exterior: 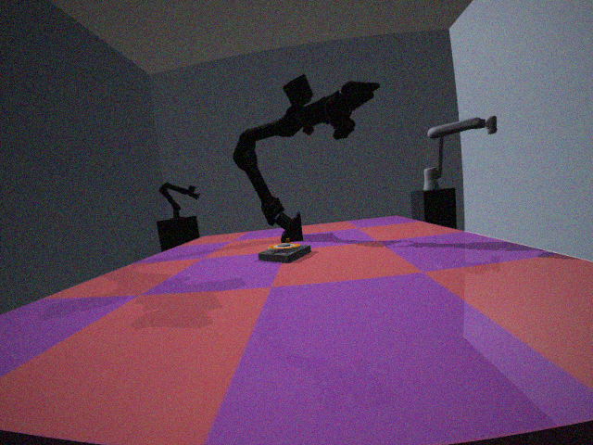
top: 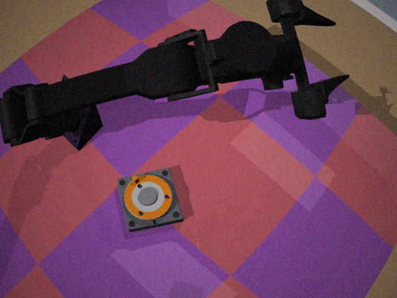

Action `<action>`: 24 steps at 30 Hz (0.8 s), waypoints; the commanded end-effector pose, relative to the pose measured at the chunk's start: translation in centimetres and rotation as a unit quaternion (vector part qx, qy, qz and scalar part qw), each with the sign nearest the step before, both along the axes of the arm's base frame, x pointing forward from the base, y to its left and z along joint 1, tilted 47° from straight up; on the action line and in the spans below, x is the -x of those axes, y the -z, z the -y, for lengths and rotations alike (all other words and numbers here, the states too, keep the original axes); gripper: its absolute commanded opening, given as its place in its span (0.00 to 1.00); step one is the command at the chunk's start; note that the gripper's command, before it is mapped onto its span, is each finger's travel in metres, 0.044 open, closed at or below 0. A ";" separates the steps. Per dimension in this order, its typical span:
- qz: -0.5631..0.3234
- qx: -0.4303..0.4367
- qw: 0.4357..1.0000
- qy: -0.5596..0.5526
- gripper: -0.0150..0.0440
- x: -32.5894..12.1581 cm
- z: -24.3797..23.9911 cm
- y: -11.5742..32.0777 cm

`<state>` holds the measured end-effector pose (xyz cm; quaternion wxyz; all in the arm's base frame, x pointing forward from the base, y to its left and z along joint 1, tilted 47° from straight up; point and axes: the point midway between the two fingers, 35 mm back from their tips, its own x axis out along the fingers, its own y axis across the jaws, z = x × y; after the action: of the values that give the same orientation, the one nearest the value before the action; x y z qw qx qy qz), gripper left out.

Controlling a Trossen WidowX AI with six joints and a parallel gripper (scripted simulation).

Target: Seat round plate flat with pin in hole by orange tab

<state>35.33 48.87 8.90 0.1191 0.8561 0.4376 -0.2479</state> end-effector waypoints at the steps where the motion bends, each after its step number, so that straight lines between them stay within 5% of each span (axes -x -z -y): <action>1: -0.007 -0.001 1.000 0.006 0.89 0.0 0.1 0.1; 10: -0.252 -0.052 0.926 0.278 0.49 0.7 6.5 4.4; 15: -0.350 -0.096 0.805 0.470 0.26 1.8 11.3 6.5; 19: -0.376 -0.122 0.727 0.561 0.25 2.5 13.9 7.4; 24: -0.382 -0.182 0.560 0.713 0.25 4.2 18.9 8.5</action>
<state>33.37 36.88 1.73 -0.2750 0.8094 -0.0158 -0.5187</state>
